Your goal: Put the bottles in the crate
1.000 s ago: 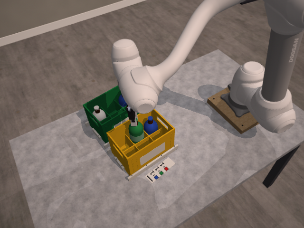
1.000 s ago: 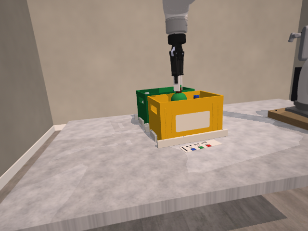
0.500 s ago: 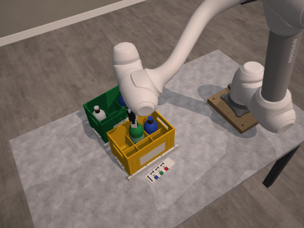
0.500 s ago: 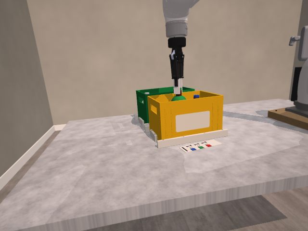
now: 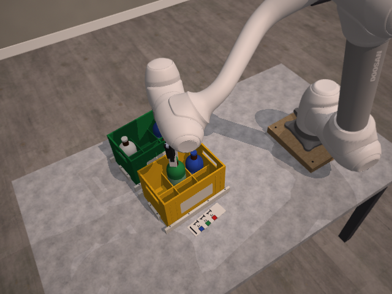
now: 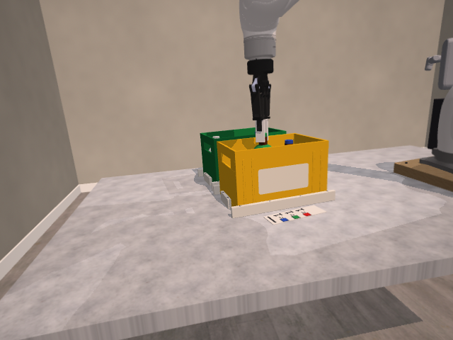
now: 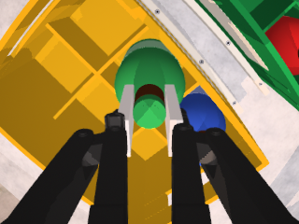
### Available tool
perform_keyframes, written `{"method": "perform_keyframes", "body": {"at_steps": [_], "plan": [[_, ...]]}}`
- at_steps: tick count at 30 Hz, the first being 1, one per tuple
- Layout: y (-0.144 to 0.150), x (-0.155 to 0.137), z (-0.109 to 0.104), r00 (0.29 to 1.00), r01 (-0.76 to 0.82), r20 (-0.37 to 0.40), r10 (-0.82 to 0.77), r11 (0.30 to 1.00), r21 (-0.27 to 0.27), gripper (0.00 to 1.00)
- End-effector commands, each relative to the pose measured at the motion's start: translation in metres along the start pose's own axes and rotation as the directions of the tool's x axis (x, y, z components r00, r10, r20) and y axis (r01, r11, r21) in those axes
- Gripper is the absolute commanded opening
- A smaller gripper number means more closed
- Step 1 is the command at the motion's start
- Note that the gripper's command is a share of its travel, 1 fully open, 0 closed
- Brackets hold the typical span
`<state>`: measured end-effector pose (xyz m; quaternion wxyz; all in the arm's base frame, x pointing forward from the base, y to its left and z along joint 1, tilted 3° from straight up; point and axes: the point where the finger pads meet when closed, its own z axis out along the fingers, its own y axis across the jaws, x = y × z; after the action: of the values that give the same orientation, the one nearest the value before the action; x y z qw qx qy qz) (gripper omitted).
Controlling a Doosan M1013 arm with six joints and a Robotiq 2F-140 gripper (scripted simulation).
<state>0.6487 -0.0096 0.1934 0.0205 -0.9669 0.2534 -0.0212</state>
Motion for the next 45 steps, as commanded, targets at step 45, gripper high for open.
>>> {"method": "perform_keyframes", "body": {"at_steps": [45], "plan": [[0.0, 0.0, 0.0055, 1.0, 0.0, 0.0, 0.0, 1.0, 0.0, 0.0]]}}
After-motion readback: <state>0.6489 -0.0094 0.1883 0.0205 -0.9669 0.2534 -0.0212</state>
